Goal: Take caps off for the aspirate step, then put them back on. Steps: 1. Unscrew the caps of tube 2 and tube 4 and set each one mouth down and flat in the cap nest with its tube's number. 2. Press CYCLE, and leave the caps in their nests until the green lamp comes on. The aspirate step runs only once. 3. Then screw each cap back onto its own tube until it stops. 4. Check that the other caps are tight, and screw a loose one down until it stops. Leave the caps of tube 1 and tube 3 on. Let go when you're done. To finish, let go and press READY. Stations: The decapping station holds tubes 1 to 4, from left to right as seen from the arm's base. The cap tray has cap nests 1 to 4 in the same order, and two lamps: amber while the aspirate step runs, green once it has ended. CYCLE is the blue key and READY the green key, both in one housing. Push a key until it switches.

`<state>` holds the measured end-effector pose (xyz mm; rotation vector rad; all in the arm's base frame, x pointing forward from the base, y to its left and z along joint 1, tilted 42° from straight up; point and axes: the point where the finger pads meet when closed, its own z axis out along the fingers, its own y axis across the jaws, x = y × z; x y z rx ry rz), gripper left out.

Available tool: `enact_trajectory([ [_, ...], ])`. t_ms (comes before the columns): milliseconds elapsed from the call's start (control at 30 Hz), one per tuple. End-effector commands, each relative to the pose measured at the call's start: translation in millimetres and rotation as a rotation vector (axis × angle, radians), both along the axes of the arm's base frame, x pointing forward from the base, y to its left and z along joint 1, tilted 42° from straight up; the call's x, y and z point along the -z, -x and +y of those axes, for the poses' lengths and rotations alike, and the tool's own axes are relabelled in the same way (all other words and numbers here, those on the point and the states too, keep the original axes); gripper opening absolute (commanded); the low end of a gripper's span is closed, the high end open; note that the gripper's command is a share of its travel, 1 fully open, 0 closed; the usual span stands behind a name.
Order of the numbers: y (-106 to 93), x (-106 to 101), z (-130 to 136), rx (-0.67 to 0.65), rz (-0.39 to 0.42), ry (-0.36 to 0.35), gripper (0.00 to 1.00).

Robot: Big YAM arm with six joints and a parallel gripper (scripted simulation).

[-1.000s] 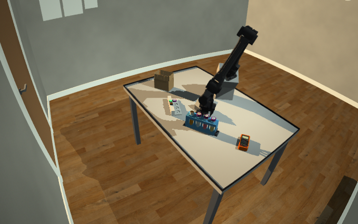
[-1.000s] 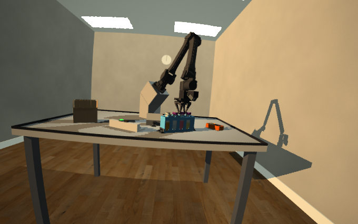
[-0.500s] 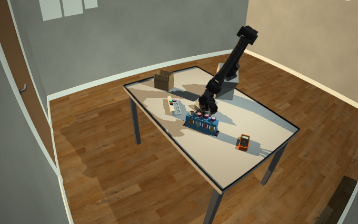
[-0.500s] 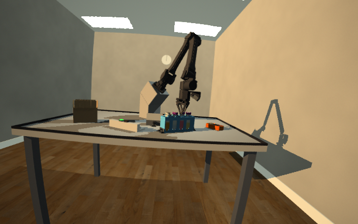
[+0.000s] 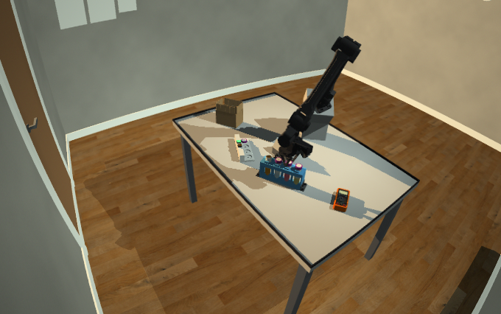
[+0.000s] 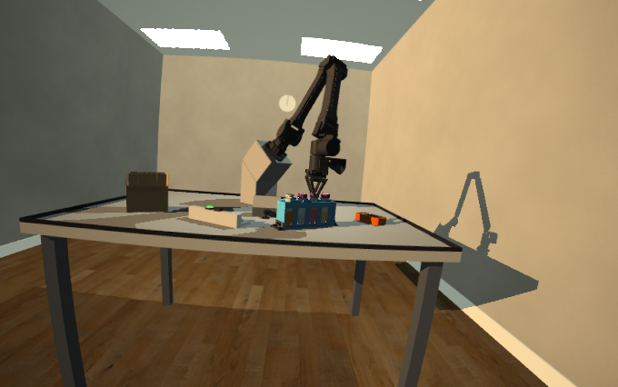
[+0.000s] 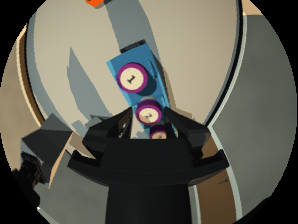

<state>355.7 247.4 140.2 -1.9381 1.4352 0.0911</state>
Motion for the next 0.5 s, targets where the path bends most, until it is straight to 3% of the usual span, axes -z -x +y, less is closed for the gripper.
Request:
enact_trajectory([
  [0,-7.1,-11.5,7.8,-0.176,-0.136,0.065,0.49],
  [233,-7.3,-10.6,8.1,-0.367,-0.283,0.155,0.49],
  [467,-7.5,-11.0,7.9,-0.366,-0.284,0.156,0.49],
])
